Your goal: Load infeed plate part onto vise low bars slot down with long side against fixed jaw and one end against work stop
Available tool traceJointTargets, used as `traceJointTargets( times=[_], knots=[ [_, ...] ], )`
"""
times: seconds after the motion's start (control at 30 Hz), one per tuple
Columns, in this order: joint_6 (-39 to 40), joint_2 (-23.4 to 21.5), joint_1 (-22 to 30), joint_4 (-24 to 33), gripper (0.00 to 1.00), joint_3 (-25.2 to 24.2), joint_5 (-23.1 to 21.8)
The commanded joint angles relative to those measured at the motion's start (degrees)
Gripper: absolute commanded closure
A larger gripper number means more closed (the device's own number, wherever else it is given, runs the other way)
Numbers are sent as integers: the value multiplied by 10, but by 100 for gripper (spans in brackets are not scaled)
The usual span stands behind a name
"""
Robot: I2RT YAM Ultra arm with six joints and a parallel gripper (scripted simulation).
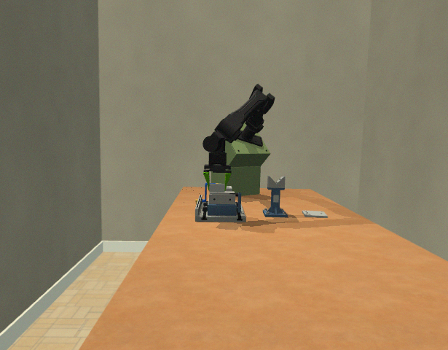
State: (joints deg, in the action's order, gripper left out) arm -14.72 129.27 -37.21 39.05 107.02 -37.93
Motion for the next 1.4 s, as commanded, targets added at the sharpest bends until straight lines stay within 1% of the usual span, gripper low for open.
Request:
traceJointTargets(
  times=[0.0,0.27,0.7,0.87,1.0,1.17,1.2,1.37],
  knots=[
    [4,-17,-11,1,100,-4,1],
    [5,-16,-8,-4,100,-2,2],
    [7,2,-7,-12,100,2,4],
    [8,-2,-5,-14,100,6,4],
    [10,7,-6,-16,100,8,5],
    [11,2,-3,-15,100,12,6],
    [11,-6,-4,-18,100,12,4],
    [12,10,-2,-21,100,15,6]
  ],
)
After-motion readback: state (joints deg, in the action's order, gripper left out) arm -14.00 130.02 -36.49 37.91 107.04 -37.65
